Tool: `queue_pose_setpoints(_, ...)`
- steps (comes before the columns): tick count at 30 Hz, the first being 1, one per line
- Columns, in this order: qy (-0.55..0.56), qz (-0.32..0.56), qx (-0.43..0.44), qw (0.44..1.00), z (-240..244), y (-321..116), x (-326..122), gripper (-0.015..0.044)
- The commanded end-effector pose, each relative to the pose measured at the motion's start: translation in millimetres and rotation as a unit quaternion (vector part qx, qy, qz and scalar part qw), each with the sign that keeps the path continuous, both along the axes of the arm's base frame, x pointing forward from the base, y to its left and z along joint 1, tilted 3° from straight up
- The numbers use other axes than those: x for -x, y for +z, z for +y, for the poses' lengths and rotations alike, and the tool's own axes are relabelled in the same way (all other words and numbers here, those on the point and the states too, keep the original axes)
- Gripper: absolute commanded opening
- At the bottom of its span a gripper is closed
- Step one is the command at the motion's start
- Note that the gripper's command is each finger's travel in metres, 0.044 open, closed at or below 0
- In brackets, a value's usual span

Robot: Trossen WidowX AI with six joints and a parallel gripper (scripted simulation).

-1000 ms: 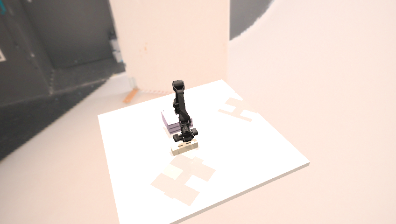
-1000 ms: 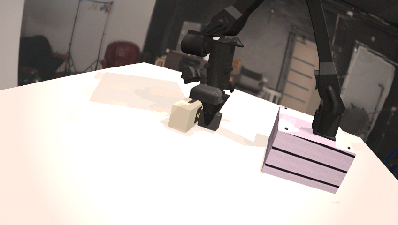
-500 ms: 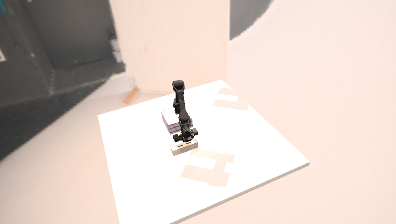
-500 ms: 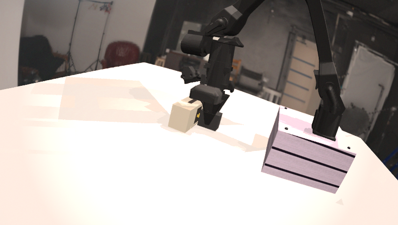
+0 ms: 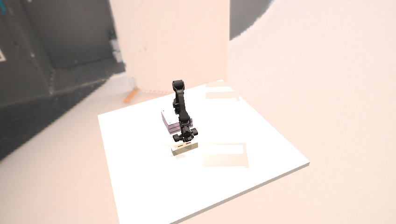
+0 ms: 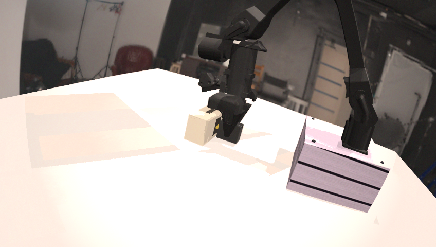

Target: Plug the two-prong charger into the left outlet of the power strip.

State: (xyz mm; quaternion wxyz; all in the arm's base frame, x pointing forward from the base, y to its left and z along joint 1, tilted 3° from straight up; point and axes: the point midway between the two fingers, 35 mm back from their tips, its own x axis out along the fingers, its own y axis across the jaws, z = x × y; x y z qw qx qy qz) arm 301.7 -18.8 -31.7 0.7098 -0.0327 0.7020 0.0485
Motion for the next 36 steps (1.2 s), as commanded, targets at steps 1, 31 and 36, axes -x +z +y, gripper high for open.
queue_pose_setpoints(1, -0.001, -0.002, -0.002, 1.0, 0.0, -0.2, 1.1, 0.0)
queue_pose_setpoints(31, -0.001, -0.003, -0.003, 1.0, -0.7, -0.7, 6.4, 0.0)
queue_pose_setpoints(36, -0.001, -0.003, -0.003, 1.0, -0.8, -0.8, 7.3, 0.0)
